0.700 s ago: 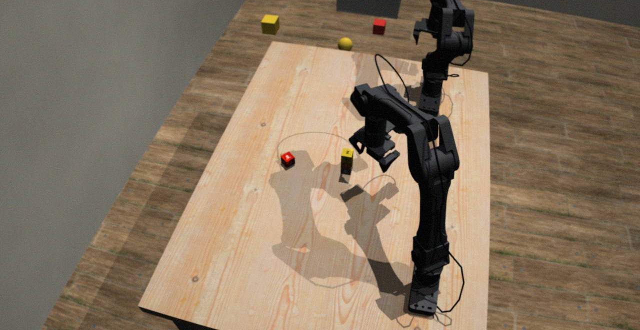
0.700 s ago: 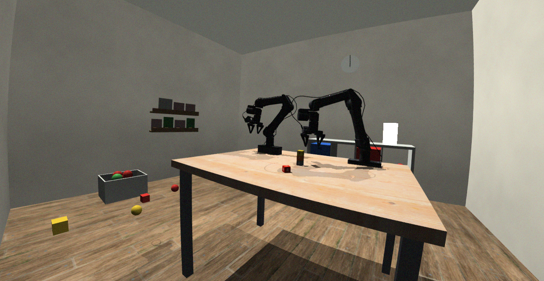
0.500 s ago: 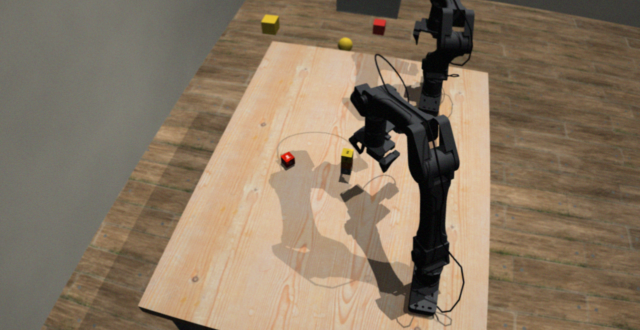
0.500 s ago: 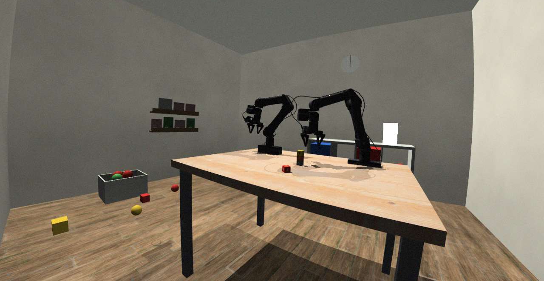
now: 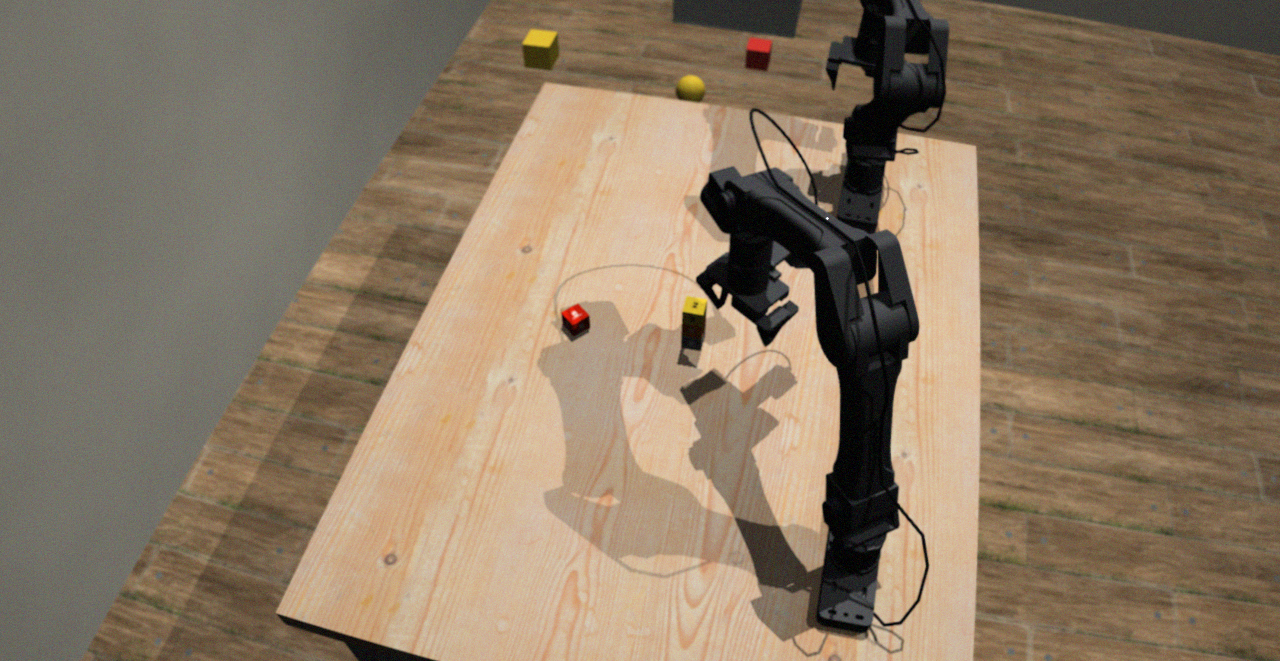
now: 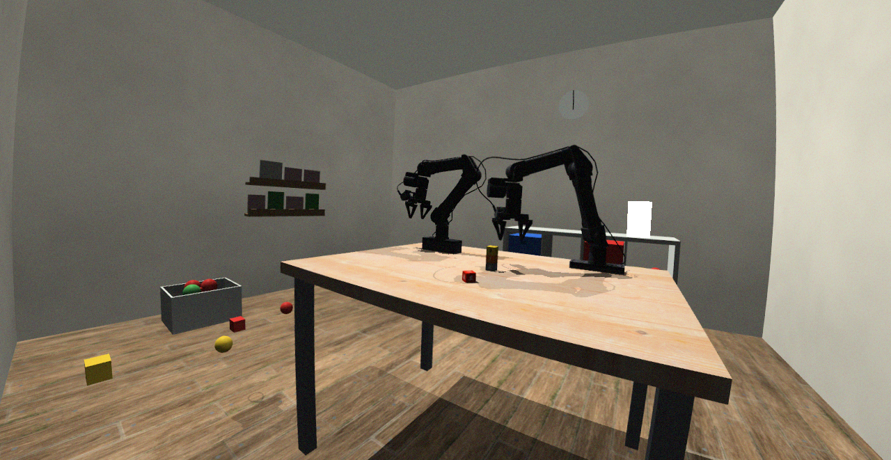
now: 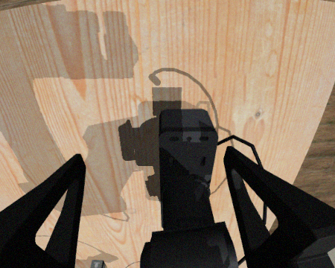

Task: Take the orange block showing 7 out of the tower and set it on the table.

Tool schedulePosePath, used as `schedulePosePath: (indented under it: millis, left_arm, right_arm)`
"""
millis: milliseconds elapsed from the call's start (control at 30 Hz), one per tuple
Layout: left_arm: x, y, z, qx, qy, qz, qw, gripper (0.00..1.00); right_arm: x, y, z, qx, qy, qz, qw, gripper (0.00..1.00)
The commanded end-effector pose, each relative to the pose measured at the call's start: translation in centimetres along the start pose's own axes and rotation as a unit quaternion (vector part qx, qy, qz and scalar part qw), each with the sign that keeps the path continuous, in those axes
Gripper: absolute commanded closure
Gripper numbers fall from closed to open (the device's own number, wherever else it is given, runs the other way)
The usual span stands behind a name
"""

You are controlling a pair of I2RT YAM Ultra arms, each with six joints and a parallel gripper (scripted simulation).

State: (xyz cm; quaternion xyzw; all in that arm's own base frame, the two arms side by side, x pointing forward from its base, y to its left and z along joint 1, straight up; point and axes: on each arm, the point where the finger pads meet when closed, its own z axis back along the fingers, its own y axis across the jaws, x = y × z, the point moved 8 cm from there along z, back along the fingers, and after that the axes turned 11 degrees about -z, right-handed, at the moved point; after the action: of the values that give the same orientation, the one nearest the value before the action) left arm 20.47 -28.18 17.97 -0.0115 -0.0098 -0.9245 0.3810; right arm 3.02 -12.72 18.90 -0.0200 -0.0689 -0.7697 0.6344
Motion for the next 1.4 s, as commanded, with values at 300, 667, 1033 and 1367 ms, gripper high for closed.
schedulePosePath:
  millis: [300, 667, 1033, 1367]
  left_arm:
    - [2.6, 0.8, -0.5, 0.097, 0.216, -0.139, 0.962, 0.00]
    - [5.0, 0.5, -2.7, 0.143, 0.354, -0.243, 0.891, 0.00]
    - [6.2, -0.2, -4.7, 0.167, 0.438, -0.311, 0.827, 0.00]
    - [6.4, -1.0, -6.0, 0.167, 0.466, -0.340, 0.800, 0.00]
  right_arm:
    - [-1.1, 3.9, 1.7, 0.075, -0.046, 0.153, 0.984, 0.00]
    - [-4.6, 7.6, 3.7, 0.162, -0.069, 0.335, 0.926, 0.00]
    - [-10.3, 9.6, 6.7, 0.276, -0.077, 0.524, 0.802, 0.00]
    - [-15.6, 8.6, 9.9, 0.383, -0.062, 0.659, 0.644, 0.00]
